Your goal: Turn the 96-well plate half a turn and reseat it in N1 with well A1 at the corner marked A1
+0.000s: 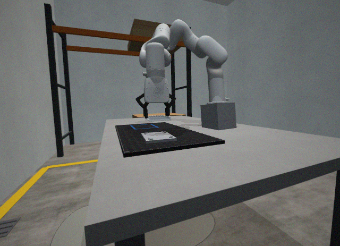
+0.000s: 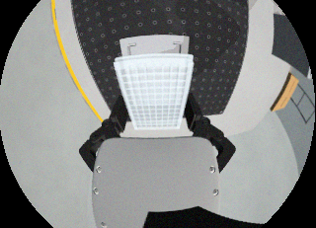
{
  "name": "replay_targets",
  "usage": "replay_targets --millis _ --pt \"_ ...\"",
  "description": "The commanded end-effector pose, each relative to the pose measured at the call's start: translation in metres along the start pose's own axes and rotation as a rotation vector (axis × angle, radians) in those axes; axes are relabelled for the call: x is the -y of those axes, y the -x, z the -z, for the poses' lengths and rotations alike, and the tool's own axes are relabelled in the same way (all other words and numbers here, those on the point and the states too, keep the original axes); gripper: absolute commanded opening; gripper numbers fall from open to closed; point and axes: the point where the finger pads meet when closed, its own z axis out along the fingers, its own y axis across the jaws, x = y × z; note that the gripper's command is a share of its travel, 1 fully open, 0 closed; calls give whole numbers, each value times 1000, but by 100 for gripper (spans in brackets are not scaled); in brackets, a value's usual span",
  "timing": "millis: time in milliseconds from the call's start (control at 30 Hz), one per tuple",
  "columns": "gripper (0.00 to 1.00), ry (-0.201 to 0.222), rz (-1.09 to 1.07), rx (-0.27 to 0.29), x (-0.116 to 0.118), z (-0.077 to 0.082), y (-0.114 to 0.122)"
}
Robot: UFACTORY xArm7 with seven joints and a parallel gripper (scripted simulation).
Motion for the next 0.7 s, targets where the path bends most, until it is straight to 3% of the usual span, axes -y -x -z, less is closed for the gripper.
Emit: replay_targets --millis 0,533,667 --pt "0 -3 0 2 1 11 1" --pt "0 -3 0 2 1 15 1" --pt "0 -4 79 2 2 14 -12"
